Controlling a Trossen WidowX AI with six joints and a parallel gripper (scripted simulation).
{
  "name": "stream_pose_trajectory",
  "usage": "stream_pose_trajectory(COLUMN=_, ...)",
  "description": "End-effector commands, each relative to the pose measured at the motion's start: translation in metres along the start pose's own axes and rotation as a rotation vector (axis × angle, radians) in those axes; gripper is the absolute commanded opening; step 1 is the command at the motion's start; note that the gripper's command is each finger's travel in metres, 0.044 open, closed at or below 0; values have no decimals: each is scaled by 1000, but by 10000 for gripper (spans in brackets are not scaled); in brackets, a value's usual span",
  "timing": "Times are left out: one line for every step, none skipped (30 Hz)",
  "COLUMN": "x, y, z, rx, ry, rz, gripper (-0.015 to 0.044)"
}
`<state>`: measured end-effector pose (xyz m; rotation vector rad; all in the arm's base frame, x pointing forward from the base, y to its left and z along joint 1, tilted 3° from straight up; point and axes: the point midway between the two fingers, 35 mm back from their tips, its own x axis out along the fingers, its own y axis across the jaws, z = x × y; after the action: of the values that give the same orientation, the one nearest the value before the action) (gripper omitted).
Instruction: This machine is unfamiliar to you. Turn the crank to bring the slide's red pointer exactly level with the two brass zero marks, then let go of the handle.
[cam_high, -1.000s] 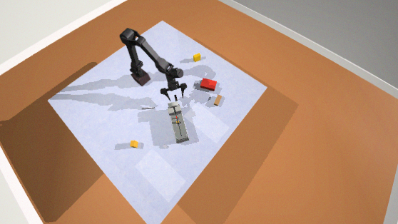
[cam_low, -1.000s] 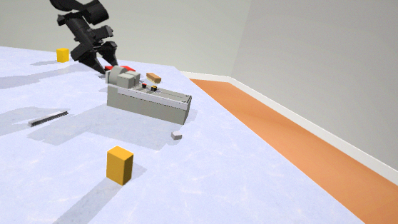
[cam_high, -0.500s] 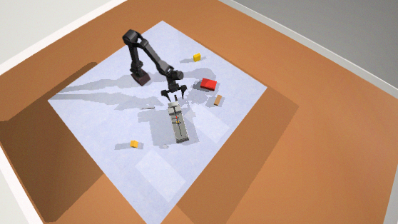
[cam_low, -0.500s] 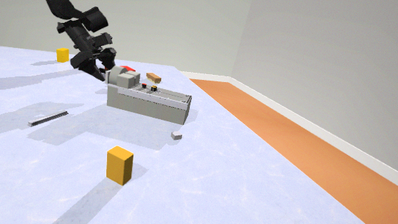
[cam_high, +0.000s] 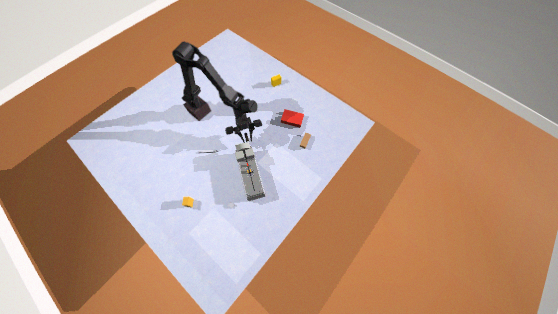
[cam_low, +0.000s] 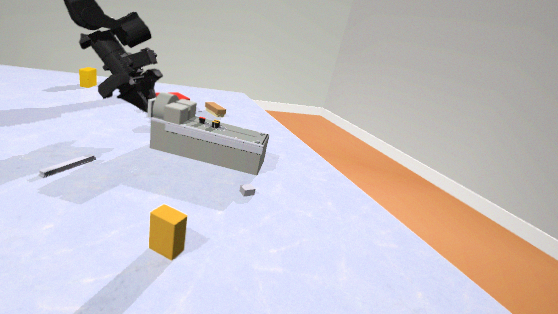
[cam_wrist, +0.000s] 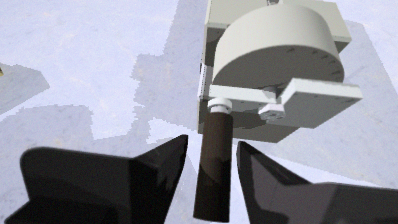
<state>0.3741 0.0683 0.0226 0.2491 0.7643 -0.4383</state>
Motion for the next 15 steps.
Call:
stream_pose_trajectory(x=0, y=0, z=1, rx=7, ry=-5, rz=-3, gripper=72)
stream_pose_trajectory(x=0, y=0, z=1, rx=7, ry=-5, rz=-3, gripper=46)
stream_pose_trajectory(x=0, y=0, z=1, rx=7, ry=-5, rz=-3, gripper=20)
stream_pose_trajectory(x=0, y=0, z=1, rx=7, ry=-5, rz=-3, gripper=0)
stream_pose_trajectory(x=0, y=0, z=1, rx=7, ry=-5, rz=-3, gripper=0)
stream_pose_trajectory(x=0, y=0, z=1, rx=7, ry=-5, rz=-3, gripper=0)
stream_pose_trajectory(x=0, y=0, z=1, rx=7, ry=-5, rz=-3, gripper=0)
stream_pose_trajectory(x=0, y=0, z=1, rx=7, ry=-5, rz=-3, gripper=0)
stream_pose_trajectory(x=0, y=0, z=1, rx=7, ry=-5, rz=-3, gripper=0)
stream_pose_trajectory(x=0, y=0, z=0, rx=7, ry=-5, rz=-3, gripper=0)
stream_pose_trajectory(x=0, y=0, z=0, rx=7, ry=-5, rz=-3, gripper=0)
stream_pose_trajectory(x=0, y=0, z=0, rx=7, ry=-5, rz=-3, gripper=0)
stream_pose_trajectory(x=1, y=0, z=-1, rx=7, ry=-4, rz=-3, gripper=0)
stream_pose_trajectory(x=1, y=-1, z=-1, rx=7, ry=-4, rz=-3, gripper=0)
stream_pose_trajectory(x=2, y=-1, z=-2, rx=7, ry=-4, rz=-3, gripper=0)
